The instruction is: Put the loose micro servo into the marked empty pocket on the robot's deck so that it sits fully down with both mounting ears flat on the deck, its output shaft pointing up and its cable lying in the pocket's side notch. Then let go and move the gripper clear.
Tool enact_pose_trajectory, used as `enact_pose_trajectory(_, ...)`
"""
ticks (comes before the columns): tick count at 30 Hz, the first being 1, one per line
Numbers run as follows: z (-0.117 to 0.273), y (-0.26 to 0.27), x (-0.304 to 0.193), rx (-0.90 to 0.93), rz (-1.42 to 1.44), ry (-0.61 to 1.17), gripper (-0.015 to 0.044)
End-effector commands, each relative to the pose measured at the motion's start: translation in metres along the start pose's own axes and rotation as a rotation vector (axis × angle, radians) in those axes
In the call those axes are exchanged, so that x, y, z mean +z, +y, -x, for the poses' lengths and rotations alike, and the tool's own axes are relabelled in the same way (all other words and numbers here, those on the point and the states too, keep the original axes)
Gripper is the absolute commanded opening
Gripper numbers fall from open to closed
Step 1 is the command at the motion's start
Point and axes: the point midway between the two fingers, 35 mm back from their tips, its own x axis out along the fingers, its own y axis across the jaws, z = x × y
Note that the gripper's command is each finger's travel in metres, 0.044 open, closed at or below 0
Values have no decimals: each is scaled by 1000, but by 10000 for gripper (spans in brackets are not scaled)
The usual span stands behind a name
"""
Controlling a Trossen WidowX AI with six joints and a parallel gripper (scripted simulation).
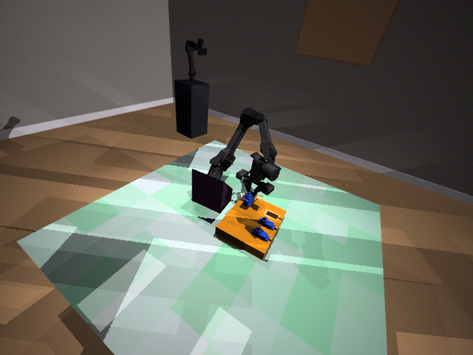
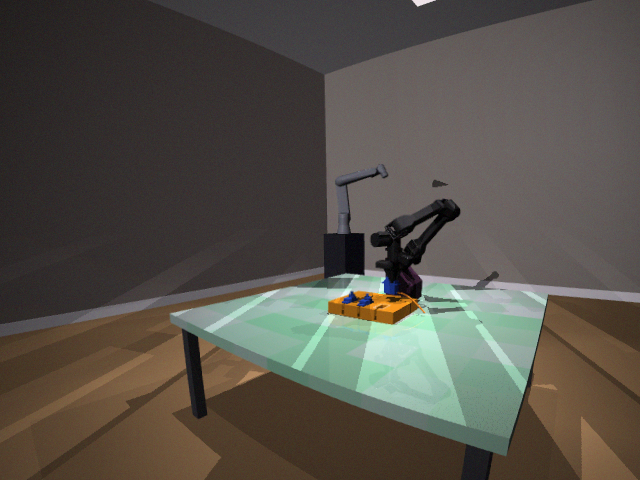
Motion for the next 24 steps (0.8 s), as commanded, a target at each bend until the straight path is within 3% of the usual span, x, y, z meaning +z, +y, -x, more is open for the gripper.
enact_pose_trajectory(1,4,0,1,-6,8,6,0)
enact_pose_trajectory(24,4,-28,12,-7,9,5,0)
